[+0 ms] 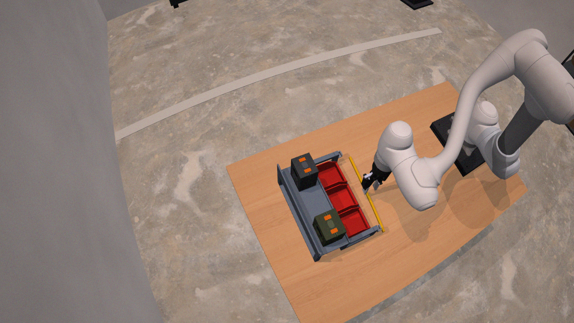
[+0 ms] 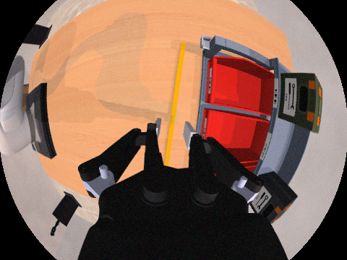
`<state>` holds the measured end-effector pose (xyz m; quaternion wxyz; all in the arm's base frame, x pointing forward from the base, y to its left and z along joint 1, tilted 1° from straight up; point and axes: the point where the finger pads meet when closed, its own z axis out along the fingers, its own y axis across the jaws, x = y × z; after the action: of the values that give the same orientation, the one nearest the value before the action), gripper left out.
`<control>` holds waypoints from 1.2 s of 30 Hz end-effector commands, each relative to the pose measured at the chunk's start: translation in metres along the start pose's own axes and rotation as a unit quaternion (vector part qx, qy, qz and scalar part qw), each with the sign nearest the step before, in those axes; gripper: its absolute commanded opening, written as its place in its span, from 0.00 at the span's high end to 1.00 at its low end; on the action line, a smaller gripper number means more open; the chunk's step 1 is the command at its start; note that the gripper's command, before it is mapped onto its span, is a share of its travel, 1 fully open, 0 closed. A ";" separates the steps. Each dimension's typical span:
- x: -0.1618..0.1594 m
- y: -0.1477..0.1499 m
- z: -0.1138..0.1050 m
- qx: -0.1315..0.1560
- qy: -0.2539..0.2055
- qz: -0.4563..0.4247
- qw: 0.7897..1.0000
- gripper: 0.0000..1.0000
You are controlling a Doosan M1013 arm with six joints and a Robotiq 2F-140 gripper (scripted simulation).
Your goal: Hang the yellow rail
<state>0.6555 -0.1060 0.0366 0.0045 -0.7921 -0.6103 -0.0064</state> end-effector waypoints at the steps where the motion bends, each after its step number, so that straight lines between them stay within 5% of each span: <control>1: 0.000 0.000 0.001 0.000 0.000 0.000 1.000 0.63; 8: 0.000 0.000 0.001 0.000 0.000 0.000 1.000 0.63; 13: 0.000 0.000 0.029 0.000 0.000 0.000 1.000 0.63; 36: 0.000 0.000 0.039 0.000 0.000 0.000 1.000 0.63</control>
<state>0.6559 -0.1051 -0.0027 0.0045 -0.7921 -0.6103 -0.0065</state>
